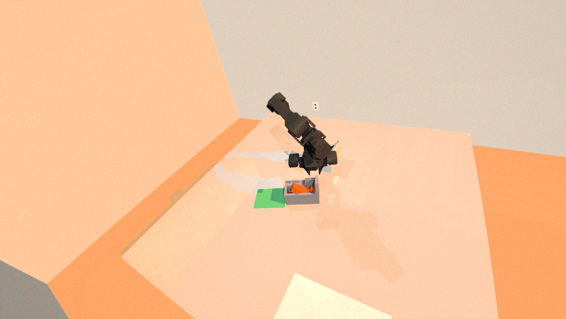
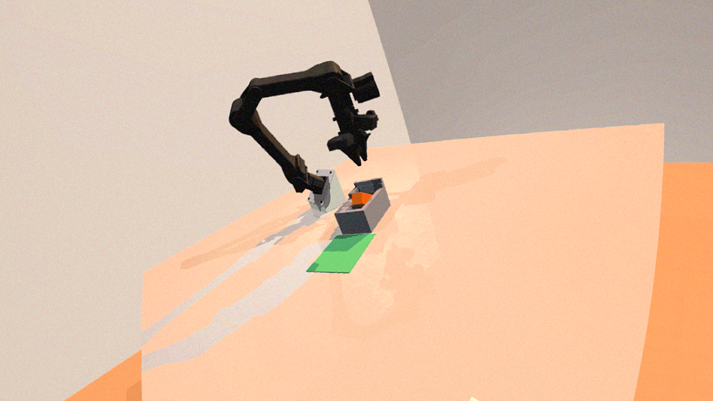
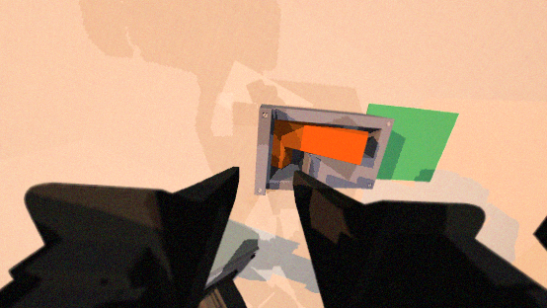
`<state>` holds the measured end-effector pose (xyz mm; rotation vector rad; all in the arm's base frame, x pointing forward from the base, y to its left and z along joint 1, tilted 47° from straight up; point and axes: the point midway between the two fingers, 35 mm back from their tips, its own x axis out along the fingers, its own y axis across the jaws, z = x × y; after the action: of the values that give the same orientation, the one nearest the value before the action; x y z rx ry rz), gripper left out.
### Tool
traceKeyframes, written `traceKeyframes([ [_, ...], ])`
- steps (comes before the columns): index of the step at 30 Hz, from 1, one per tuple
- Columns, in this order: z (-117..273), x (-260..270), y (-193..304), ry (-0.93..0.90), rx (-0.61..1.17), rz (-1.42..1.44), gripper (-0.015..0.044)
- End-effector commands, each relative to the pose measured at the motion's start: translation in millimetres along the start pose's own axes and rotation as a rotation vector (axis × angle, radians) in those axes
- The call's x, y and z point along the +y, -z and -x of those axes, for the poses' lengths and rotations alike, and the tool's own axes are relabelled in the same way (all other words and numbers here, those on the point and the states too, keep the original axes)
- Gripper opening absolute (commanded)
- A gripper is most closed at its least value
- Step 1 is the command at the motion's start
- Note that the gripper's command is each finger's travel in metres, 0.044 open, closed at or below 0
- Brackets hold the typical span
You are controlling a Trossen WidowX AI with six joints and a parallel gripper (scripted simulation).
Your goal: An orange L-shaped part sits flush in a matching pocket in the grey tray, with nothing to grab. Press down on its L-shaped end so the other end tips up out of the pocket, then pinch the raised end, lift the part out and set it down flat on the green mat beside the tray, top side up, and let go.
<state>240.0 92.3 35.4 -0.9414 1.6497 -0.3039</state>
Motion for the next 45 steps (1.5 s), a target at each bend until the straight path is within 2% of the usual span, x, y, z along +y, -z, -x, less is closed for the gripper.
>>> traceKeyframes([
  [1, -0.2, 0.1, -0.1, 0.001, -0.002, 0.002, 0.0180],
  [27, -0.2, 0.1, -0.1, 0.001, -0.002, 0.002, 0.0180],
  [30, -13.8, -0.1, -1.2, -0.001, 0.001, 0.000, 0.0180],
  [36, -69.0, -1.0, 1.7, 0.001, 0.008, -0.001, 0.0180],
  [45, -72.5, -1.0, 1.9, 0.002, 0.009, -0.001, 0.0180],
])
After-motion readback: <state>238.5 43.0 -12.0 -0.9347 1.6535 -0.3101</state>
